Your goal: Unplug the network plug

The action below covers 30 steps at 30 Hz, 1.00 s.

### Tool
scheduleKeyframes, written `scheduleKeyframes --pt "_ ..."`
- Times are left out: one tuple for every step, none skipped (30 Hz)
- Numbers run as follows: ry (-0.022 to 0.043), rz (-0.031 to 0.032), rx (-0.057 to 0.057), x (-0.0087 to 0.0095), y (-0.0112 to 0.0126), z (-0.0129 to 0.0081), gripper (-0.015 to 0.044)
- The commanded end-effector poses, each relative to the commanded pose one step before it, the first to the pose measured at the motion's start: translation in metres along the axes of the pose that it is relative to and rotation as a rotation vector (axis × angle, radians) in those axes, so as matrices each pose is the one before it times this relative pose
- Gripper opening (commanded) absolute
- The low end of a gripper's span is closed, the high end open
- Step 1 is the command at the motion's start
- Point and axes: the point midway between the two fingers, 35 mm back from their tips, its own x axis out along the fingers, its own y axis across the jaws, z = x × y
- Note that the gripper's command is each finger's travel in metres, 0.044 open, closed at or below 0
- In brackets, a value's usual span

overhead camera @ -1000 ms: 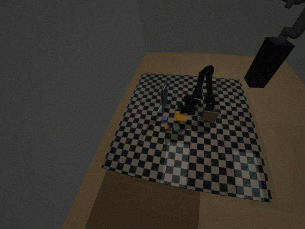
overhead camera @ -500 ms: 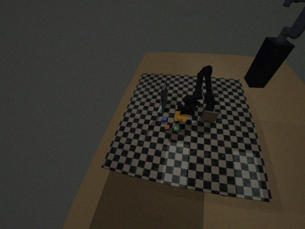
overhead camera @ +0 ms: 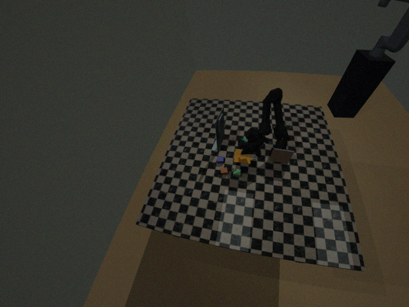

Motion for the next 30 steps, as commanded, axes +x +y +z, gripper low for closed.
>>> scheduleKeyframes --pt "0.00266 -0.00026 -0.0077 0.00211 -0.00295 -0.00010 0.0000" --pt "-0.00027 0.00012 -0.0001 0.00059 -0.00058 0.00015 0.0000" --pt "-0.00029 0.00013 -0.0001 0.00058 -0.00058 0.00015 0.0000" --pt "-0.00030 0.00013 -0.0001 0.00058 -0.00058 0.00016 0.0000" --pt "-0.00031 0.00014 -0.0001 0.00057 -0.00058 0.00016 0.0000" --pt "-0.00032 0.00014 -0.0001 0.00056 -0.00058 0.00017 0.0000" --pt "-0.00033 0.00014 -0.0001 0.00055 -0.00059 0.00018 0.0000" --pt "-0.00035 0.00015 -0.0001 0.00054 -0.00059 0.00018 0.0000" --pt "-0.00036 0.00015 -0.0001 0.00054 -0.00059 0.00019 0.0000" --pt "-0.00037 0.00016 -0.0001 0.00053 -0.00059 0.00019 0.0000" --pt "-0.00038 0.00016 -0.0001 0.00052 -0.00059 0.00020 0.0000" --pt "-0.00040 0.00016 -0.0001 0.00051 -0.00059 0.00021 0.0000" --pt "-0.00041 0.00017 -0.0001 0.00050 -0.00059 0.00021 0.0000" --pt "-0.00006 0.00002 0.0000 0.00016 0.00008 0.00002 0.0000" --pt "-0.00006 0.00001 0.0000 0.00021 -0.00001 0.00004 0.0000" --pt "-0.00006 0.00001 0.0000 0.00028 -0.00010 0.00007 0.0000" --pt "-0.00006 0.00000 0.0000 0.00034 -0.00017 0.00008 0.0000" --pt "-0.00006 0.00000 0.0000 0.00038 -0.00022 0.00010 0.0000" --pt "-0.00006 0.00000 0.0000 0.00039 -0.00024 0.00010 0.0000" --pt "-0.00005 0.00000 0.0000 0.00040 -0.00025 0.00011 0.0000" --pt "-0.00005 0.00000 0.0000 0.00039 -0.00026 0.00011 0.0000" --pt "-0.00004 -0.00001 0.0000 0.00039 -0.00026 0.00011 0.0000" --pt "-0.00003 -0.00001 0.0000 0.00039 -0.00026 0.00011 0.0000" --pt "-0.00003 -0.00001 0.0000 0.00039 -0.00026 0.00011 0.0000" --pt "-0.00322 -0.00078 0.0062 -0.00095 0.00082 0.00028 0.0000" --pt "0.00000 0.00000 0.0000 0.00000 0.00000 0.00000 0.0000" --pt "0.00000 0.00000 0.0000 0.00000 0.00000 0.00000 0.0000" --pt "0.00000 0.00000 0.0000 0.00000 0.00000 0.00000 0.0000" --pt "0.00000 0.00000 0.0000 0.00000 0.00000 0.00000 0.0000" --pt "0.00000 0.00000 0.0000 0.00000 0.00000 0.00000 0.0000"
